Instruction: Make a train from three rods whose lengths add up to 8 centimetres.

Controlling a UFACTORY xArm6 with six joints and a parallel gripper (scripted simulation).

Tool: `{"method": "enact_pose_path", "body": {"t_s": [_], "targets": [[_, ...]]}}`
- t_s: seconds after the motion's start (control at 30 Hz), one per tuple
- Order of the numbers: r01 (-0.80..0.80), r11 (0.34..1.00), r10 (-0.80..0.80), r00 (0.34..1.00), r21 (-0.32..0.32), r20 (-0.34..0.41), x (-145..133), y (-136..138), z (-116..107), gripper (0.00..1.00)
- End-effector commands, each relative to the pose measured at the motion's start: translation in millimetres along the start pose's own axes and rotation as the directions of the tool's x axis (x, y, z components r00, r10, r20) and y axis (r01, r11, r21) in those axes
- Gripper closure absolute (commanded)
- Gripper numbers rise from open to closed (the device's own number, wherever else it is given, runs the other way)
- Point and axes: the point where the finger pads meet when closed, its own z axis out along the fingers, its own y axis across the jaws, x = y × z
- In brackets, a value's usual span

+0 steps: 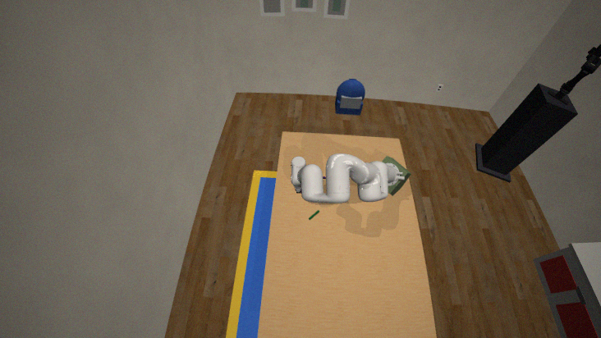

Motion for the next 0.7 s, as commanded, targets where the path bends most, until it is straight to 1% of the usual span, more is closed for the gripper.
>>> {"method": "enact_pose_path", "body": {"t_s": [0.0,0.13,0.2,0.3,0.6,0.67], "targets": [[0.000,1.000,0.000,1.000,0.000,0.000,-1.0,0.2,-32.2,0.96],[0.000,1.000,0.000,1.000,0.000,0.000,-1.0,0.1,-53.6,0.96],[0.000,1.000,0.000,1.000,0.000,0.000,-1.0,0.1,-53.6,0.96],[0.000,1.000,0.000,1.000,0.000,0.000,-1.0,0.1,-59.8,0.96],[-0.004,1.000,0.004,1.000,0.000,0.000,-0.5,0.9,-60.3,0.96],[-0.087,0.996,0.087,0.996,-0.002,0.003,7.8,14.9,-59.9,0.96]]}}
